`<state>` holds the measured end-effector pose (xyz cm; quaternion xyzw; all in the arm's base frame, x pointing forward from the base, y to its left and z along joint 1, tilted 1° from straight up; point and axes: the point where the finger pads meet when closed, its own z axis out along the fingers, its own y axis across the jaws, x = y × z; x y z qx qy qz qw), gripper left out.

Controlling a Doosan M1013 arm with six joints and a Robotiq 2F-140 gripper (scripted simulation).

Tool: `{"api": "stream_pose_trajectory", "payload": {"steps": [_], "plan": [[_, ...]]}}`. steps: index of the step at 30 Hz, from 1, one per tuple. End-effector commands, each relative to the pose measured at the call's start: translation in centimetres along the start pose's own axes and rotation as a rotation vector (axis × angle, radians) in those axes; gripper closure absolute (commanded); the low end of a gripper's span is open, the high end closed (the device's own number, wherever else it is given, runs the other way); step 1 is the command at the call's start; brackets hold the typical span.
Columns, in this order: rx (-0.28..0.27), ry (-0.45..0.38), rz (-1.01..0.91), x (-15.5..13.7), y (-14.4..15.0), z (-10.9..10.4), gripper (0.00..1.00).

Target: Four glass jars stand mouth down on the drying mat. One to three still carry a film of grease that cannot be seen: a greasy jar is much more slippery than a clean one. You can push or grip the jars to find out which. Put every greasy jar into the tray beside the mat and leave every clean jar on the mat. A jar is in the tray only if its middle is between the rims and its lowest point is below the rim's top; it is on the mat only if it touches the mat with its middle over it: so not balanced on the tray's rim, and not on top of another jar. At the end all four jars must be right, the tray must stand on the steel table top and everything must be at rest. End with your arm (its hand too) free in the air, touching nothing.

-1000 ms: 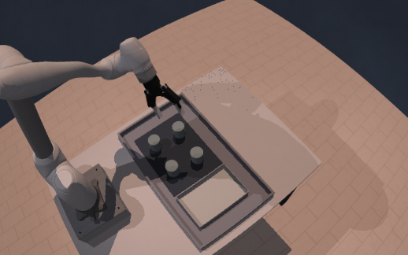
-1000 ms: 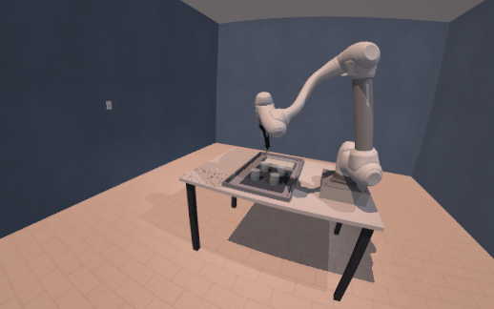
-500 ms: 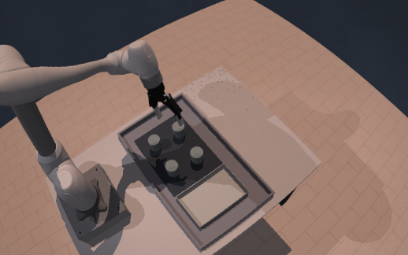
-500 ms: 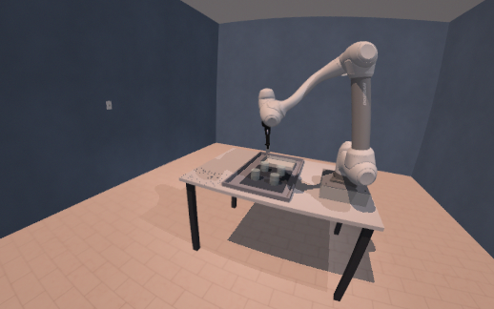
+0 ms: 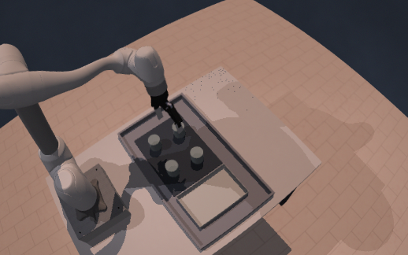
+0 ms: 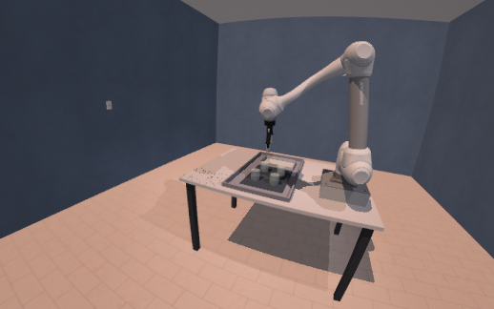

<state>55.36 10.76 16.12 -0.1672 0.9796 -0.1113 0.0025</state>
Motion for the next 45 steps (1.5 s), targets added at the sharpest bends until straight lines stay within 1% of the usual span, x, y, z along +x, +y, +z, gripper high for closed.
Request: {"api": "stream_pose_trajectory", "payload": {"steps": [1,4,5,14,16,21,22,45], "plan": [[-0.068,-0.004,0.049,0.6,-0.2,0.5,0.0],[-0.068,-0.004,0.049,0.6,-0.2,0.5,0.0],[-0.181,-0.016,0.144,1.4,-0.6,1.3,0.0],[-0.181,-0.016,0.144,1.4,-0.6,1.3,0.0],[-0.215,-0.019,0.172,1.6,-0.8,1.5,0.0],[-0.215,-0.019,0.172,1.6,-0.8,1.5,0.0],[-0.215,-0.019,0.172,1.6,-0.8,1.5,1.0],[-0.215,-0.019,0.172,1.6,-0.8,1.5,1.0]]}}
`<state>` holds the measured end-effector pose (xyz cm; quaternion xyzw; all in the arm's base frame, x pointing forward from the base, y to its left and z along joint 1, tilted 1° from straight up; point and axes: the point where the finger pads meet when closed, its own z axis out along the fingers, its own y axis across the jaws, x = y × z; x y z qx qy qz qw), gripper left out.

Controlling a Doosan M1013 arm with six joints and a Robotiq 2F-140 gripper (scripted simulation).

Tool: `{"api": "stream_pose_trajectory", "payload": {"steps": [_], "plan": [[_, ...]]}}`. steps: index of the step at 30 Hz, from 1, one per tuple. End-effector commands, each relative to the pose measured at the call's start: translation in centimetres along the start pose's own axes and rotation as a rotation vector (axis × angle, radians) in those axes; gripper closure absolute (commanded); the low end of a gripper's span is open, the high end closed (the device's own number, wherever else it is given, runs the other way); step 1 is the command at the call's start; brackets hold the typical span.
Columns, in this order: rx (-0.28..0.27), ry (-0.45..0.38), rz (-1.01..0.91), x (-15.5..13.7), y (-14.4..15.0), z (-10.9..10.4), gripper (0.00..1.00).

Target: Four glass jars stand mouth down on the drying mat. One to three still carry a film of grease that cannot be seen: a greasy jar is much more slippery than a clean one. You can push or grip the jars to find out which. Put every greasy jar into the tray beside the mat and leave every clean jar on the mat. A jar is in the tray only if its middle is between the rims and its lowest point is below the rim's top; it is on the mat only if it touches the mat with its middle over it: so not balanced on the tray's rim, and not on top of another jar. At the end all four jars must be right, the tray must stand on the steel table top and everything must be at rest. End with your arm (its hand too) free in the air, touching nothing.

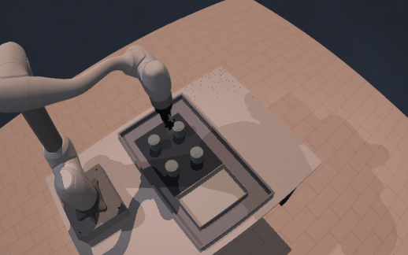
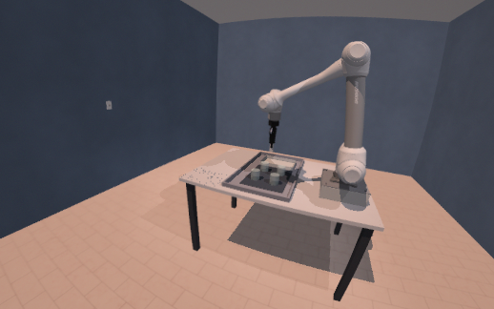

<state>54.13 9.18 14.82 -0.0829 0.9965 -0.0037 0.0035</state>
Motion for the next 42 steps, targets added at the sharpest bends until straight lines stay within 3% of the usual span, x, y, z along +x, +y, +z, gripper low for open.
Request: {"api": "stream_pose_trajectory", "payload": {"steps": [1,4,13,19,29,36,42], "plan": [[0.0,0.0,0.0,0.0,0.0,0.0,1.0],[0.0,0.0,0.0,0.0,0.0,0.0,1.0],[0.0,0.0,0.0,0.0,0.0,7.2,1.0],[0.0,0.0,0.0,-0.1,-2.4,7.2,1.0],[0.0,0.0,0.0,-0.6,-10.3,7.2,1.0],[0.0,0.0,0.0,-0.6,-10.3,9.1,1.0],[0.0,0.0,0.0,-0.6,-10.3,12.0,1.0]]}}
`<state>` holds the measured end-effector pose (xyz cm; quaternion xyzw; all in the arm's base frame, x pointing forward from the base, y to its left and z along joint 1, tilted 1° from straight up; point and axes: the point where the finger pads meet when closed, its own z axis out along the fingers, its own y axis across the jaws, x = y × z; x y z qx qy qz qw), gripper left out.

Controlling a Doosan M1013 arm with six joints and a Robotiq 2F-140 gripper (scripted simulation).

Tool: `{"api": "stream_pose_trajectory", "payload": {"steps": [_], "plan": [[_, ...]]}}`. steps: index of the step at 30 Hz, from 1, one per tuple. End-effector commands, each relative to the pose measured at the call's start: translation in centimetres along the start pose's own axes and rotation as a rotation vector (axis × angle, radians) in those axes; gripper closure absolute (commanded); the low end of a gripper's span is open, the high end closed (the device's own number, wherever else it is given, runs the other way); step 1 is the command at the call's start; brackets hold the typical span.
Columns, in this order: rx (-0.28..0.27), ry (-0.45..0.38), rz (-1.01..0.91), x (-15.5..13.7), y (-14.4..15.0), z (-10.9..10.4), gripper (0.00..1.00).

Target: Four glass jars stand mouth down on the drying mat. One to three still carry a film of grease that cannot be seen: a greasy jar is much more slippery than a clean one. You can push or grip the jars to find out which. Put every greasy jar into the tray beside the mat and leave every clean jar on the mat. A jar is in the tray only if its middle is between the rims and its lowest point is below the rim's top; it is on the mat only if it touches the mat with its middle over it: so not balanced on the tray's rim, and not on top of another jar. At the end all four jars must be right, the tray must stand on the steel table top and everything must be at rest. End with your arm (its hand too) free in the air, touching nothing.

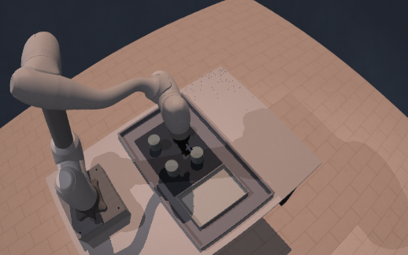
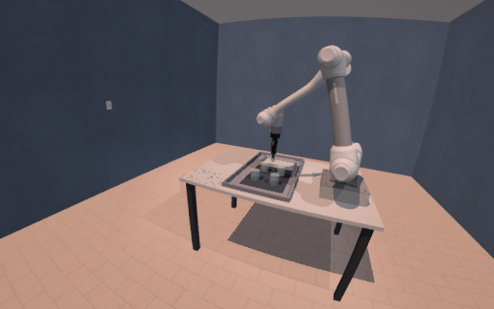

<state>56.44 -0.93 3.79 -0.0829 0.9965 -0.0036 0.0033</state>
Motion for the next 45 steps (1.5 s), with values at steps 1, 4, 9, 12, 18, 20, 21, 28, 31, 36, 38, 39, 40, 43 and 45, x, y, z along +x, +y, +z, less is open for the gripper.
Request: {"api": "stream_pose_trajectory", "payload": {"steps": [1,4,9,12,18,20,21,28,31,36,38,39,40,43,45], "plan": [[0.0,0.0,0.0,0.0,0.0,1.3,1.0],[0.0,0.0,0.0,0.0,0.0,2.8,1.0],[0.0,0.0,0.0,0.0,0.0,3.7,1.0],[0.0,0.0,0.0,0.0,0.0,3.7,1.0],[0.0,0.0,0.0,-0.1,0.0,3.7,1.0],[0.0,0.0,0.0,-0.1,0.0,3.7,1.0],[0.0,0.0,0.0,-0.1,0.0,3.7,1.0],[0.0,0.0,0.0,-0.2,0.0,3.7,1.0],[0.0,0.0,0.0,-0.3,0.0,3.7,1.0],[0.0,0.0,0.0,-0.3,0.0,3.7,1.0],[0.0,0.0,0.0,-0.3,0.0,3.7,1.0],[0.0,0.0,0.0,-0.4,0.0,3.7,1.0],[0.0,0.0,0.0,-0.4,0.0,3.7,1.0],[0.0,0.0,0.0,-0.4,0.0,3.7,1.0],[0.0,0.0,0.0,-0.4,0.0,3.7,1.0]]}}
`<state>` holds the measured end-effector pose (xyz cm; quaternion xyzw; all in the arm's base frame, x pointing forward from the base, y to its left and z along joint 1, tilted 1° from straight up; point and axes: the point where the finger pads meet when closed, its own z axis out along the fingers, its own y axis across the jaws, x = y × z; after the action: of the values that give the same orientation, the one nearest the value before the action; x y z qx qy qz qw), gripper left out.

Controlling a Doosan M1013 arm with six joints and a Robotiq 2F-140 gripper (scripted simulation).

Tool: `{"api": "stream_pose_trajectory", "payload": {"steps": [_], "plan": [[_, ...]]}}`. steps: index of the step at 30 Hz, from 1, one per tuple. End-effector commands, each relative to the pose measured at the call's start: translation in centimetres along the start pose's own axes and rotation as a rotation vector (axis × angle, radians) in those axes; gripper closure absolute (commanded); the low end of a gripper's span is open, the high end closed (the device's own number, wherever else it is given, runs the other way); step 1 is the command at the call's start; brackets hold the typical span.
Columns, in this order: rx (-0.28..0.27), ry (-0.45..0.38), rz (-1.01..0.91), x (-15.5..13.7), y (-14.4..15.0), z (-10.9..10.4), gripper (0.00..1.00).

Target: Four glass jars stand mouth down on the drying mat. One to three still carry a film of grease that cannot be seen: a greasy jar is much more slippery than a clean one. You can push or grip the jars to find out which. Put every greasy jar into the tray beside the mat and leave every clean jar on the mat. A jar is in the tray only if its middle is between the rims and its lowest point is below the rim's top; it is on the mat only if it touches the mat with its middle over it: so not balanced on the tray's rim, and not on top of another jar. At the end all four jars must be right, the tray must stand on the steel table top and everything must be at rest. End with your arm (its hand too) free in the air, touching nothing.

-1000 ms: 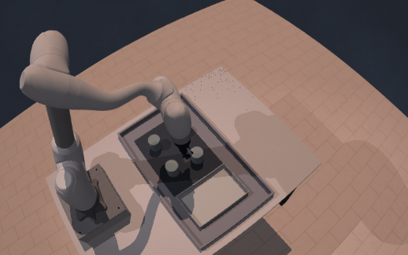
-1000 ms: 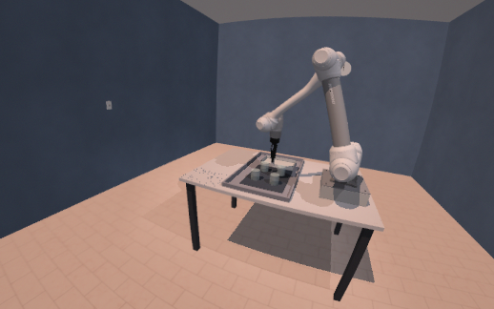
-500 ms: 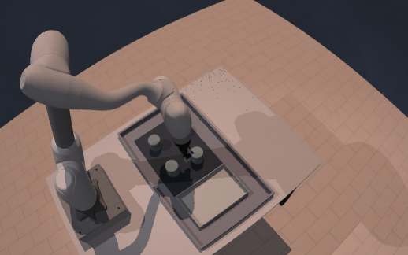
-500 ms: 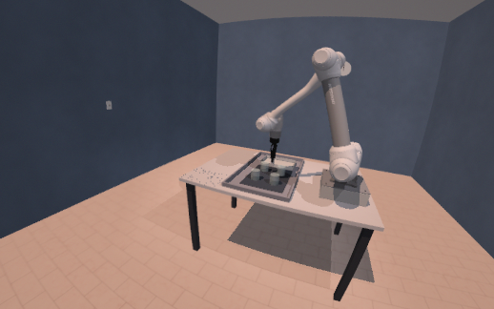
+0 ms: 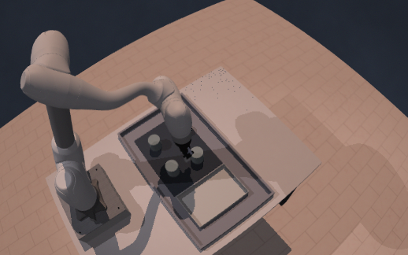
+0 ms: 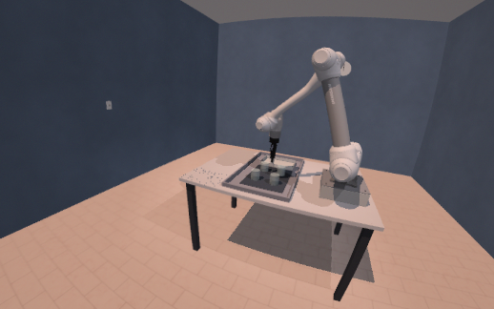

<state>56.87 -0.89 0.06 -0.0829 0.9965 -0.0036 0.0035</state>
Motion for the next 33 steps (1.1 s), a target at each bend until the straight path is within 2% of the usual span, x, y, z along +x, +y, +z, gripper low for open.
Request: {"api": "stream_pose_trajectory", "payload": {"steps": [1,33], "plan": [[0.0,0.0,0.0,-0.02,0.0,-0.01,1.0],[0.0,0.0,0.0,-0.4,0.0,-0.01,1.0]]}}
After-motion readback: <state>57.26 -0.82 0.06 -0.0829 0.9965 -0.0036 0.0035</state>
